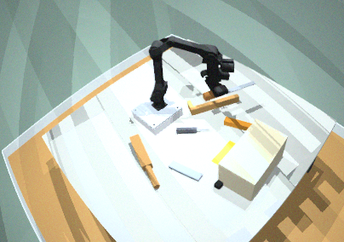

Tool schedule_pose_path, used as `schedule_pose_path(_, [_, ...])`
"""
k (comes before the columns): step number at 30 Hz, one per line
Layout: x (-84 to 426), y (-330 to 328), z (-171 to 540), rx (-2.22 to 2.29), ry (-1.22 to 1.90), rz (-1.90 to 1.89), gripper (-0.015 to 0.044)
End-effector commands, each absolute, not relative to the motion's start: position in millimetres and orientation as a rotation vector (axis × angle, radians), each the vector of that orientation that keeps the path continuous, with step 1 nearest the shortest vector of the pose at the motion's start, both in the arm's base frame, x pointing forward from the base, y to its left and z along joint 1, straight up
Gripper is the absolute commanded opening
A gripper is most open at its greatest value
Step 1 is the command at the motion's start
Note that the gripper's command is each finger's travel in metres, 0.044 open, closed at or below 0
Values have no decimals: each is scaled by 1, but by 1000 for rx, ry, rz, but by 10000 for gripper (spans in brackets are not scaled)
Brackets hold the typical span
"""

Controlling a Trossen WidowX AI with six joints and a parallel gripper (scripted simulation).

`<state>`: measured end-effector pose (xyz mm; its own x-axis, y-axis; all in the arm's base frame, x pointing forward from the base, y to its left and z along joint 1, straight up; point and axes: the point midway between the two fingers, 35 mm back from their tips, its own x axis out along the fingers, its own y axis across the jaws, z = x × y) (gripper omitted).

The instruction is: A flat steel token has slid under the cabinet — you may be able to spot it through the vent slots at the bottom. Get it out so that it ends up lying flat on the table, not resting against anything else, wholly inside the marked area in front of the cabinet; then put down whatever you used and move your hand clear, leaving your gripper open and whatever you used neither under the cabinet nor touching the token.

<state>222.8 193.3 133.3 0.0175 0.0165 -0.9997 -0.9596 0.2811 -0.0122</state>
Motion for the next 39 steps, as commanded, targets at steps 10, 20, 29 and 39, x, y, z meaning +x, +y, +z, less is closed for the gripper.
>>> schedule_pose_path(10, [223, 194, 135, -1066, 1258, 1068, 0])
schedule_pose_path(20, [223, 194, 135, -1126, 1224, 1126, 0])
schedule_pose_path(29, [223, 193, 135, -1180, 1192, 1178, 0])
schedule_pose_path(39, [223, 193, 135, -1237, 1155, 1233, 0])
